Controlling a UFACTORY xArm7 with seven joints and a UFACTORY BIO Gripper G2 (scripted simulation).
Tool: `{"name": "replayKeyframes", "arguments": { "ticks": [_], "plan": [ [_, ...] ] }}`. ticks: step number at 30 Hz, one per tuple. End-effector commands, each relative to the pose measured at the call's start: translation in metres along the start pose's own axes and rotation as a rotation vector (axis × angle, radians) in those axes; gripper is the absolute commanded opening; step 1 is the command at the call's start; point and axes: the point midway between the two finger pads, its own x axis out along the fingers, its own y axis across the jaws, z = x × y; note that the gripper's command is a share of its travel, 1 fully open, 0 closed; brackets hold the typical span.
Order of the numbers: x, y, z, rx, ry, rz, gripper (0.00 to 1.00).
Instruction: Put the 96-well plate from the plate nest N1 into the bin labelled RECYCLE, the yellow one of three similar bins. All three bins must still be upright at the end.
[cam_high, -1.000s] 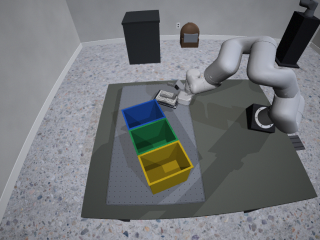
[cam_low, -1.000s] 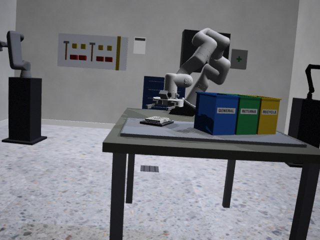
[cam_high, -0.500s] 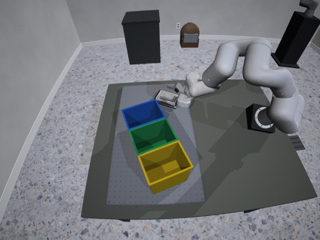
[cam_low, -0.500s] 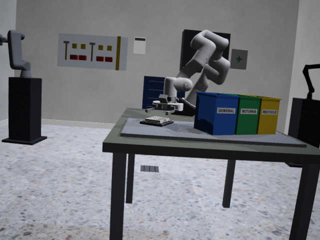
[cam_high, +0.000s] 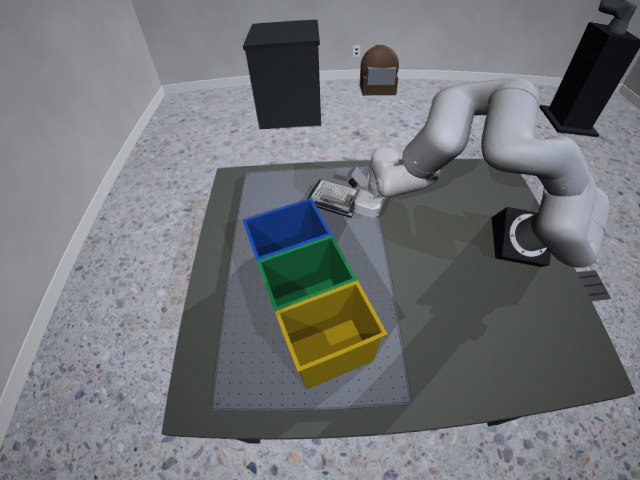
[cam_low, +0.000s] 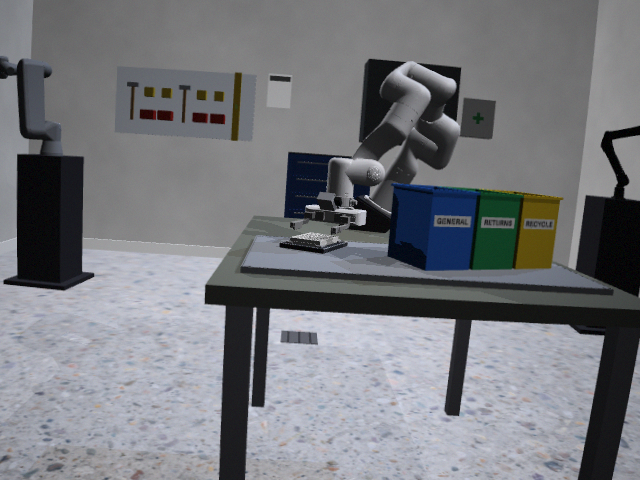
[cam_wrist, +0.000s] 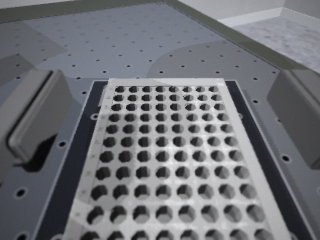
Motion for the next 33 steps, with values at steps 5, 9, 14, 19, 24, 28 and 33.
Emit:
{"name": "replayKeyframes", "arguments": {
  "ticks": [5,9,14,19,24,28,33],
  "plan": [
    [0.001,-0.001,0.0,-0.002,-0.005,0.0,0.37],
    [0.001,-0.001,-0.002,-0.002,-0.005,0.0,0.37],
    [0.001,-0.001,-0.004,-0.002,-0.005,0.0,0.37],
    [0.001,-0.001,-0.008,-0.002,-0.005,0.0,0.37],
    [0.001,-0.001,-0.011,-0.002,-0.005,0.0,0.37],
    [0.001,-0.001,-0.013,-0.002,-0.005,0.0,0.37],
    [0.001,-0.001,-0.016,-0.002,-0.005,0.0,0.37]
  ]
}}
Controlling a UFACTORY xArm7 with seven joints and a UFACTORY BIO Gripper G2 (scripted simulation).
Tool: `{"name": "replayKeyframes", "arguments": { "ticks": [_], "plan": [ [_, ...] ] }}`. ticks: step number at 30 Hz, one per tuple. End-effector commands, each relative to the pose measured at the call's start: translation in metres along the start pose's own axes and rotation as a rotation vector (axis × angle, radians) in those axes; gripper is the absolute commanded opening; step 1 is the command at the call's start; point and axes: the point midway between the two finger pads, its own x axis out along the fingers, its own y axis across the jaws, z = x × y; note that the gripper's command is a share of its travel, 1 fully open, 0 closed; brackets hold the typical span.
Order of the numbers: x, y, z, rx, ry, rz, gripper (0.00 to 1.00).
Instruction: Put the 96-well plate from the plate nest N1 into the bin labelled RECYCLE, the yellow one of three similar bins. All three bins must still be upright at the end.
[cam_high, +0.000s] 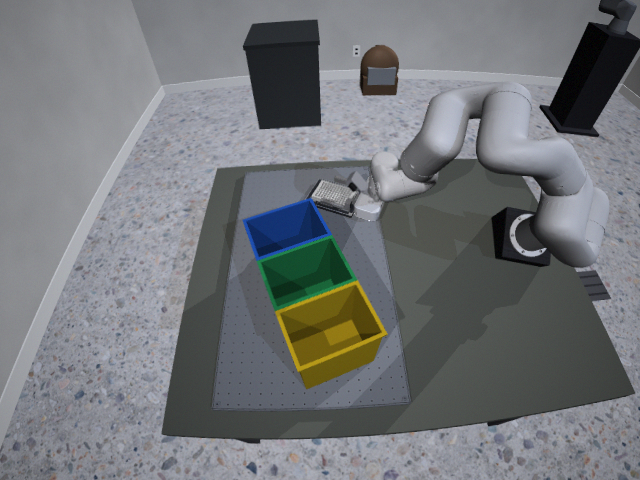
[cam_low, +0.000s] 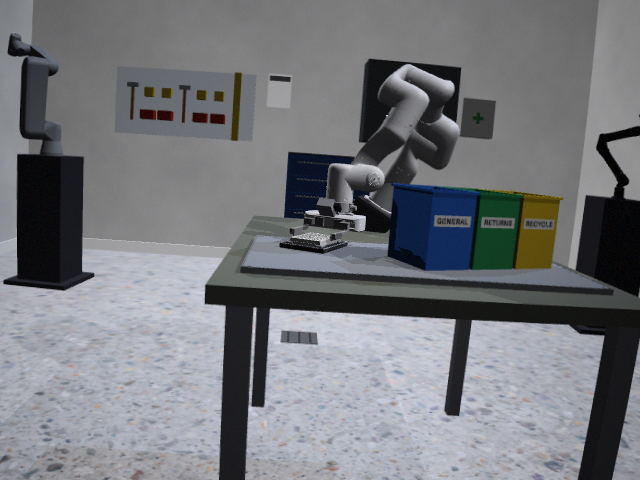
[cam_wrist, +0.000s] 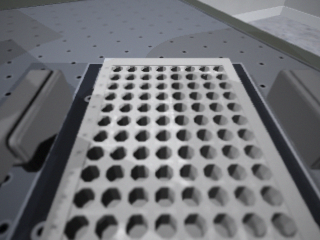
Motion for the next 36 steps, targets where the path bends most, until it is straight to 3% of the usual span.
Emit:
{"name": "replayKeyframes", "arguments": {
  "ticks": [1,21,22,36],
  "plan": [
    [0.0014,-0.0007,-0.0005,-0.001,-0.005,0.0,0.37],
    [0.0015,-0.0008,-0.0018,-0.002,-0.005,0.0,0.37],
    [0.0015,-0.0008,-0.0018,-0.002,-0.005,0.0,0.0],
    [0.0015,-0.0008,-0.0018,-0.002,-0.005,0.0,0.0]
  ]
}}
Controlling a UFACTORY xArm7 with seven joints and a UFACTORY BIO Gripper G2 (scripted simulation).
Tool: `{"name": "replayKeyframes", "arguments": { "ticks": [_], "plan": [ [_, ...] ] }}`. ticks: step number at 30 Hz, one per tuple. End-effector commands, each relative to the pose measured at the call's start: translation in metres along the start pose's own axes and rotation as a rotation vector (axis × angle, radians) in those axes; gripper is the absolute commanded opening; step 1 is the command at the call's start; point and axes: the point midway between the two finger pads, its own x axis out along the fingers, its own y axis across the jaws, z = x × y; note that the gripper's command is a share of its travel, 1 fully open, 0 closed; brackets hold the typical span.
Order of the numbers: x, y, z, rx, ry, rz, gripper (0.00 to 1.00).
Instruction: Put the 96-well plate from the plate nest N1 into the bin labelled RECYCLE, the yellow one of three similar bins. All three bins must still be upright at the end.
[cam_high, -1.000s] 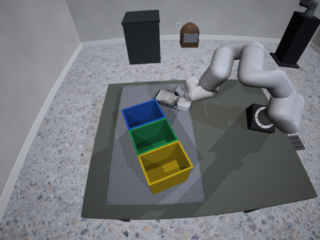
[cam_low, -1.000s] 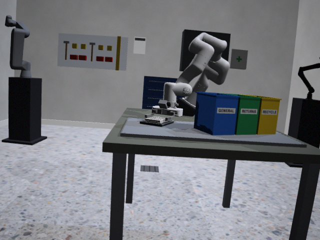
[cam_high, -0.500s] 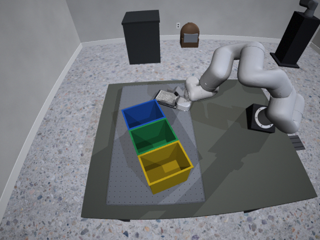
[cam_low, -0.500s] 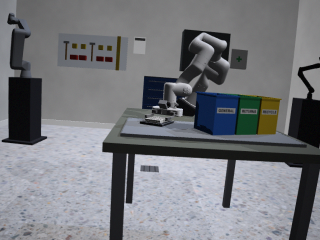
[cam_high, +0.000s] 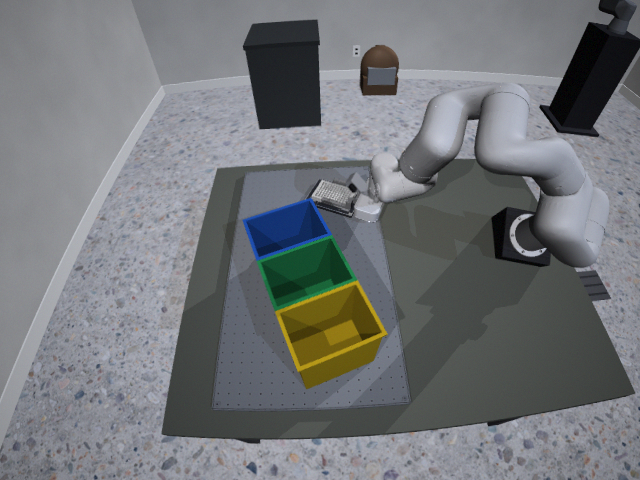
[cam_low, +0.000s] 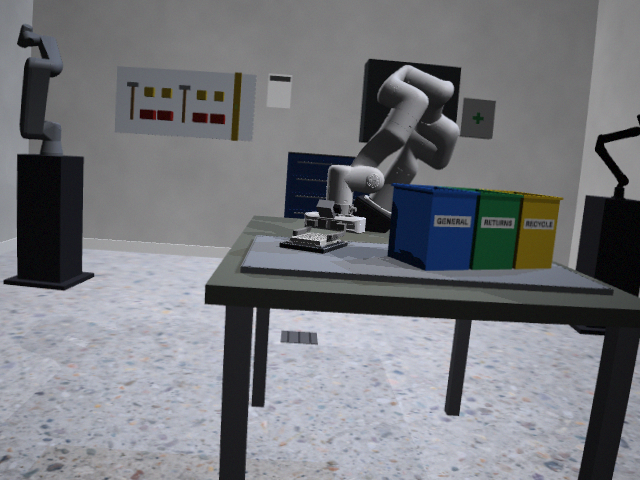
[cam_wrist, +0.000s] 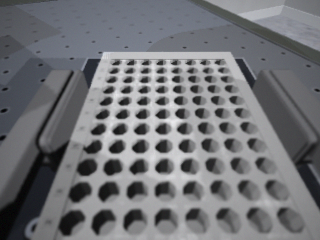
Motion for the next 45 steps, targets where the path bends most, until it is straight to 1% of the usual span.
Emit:
{"name": "replayKeyframes", "arguments": {
  "ticks": [1,37,45],
  "plan": [
    [0.0015,-0.0007,0.0025,-0.002,-0.005,0.0,0.0],
    [0.0015,-0.0007,0.0025,-0.002,-0.005,0.0,0.0],
    [0.0014,-0.0007,0.0065,-0.002,-0.005,0.0,0.0]
  ]
}}
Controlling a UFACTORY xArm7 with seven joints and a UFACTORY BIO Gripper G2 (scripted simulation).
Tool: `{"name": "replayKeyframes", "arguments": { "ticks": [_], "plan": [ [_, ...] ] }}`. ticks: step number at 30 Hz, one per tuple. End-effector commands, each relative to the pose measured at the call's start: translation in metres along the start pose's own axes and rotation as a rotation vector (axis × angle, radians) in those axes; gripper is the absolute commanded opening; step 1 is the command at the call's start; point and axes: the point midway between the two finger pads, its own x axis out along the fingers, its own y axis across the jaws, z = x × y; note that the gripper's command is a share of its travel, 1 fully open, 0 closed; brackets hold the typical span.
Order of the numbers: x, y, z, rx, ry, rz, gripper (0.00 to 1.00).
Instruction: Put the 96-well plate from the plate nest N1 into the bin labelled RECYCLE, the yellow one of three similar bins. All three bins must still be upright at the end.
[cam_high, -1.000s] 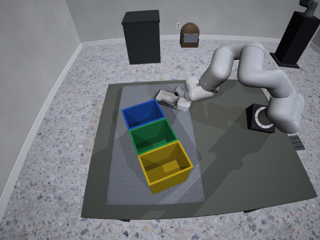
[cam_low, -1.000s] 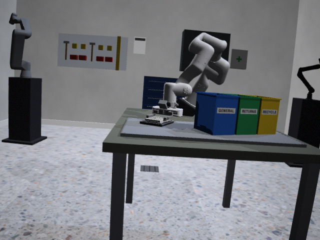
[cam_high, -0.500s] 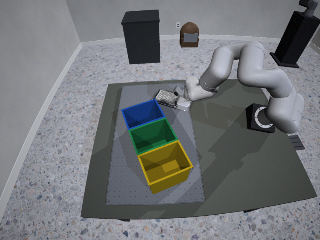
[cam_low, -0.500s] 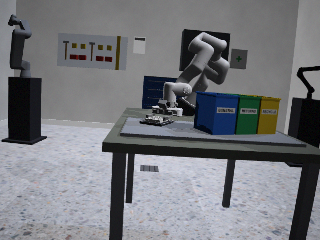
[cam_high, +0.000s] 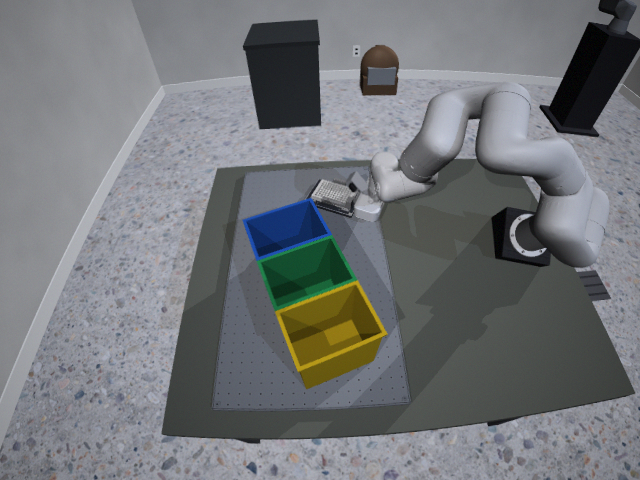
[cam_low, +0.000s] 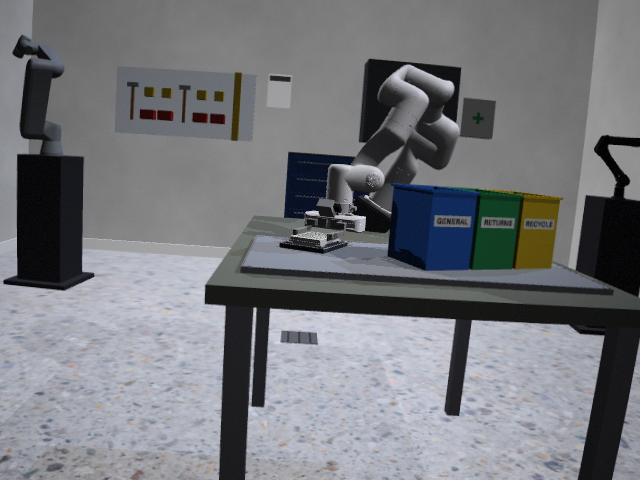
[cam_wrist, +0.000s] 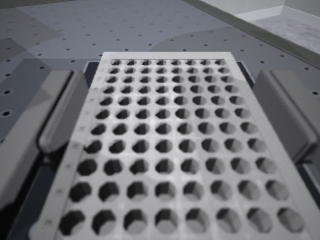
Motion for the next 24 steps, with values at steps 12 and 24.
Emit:
{"name": "replayKeyframes", "arguments": {
  "ticks": [12,24],
  "plan": [
    [0.001,-0.001,0.012,-0.002,-0.005,0.0,0.0],
    [0.001,-0.001,0.018,-0.002,-0.005,0.0,0.0]
  ]
}}
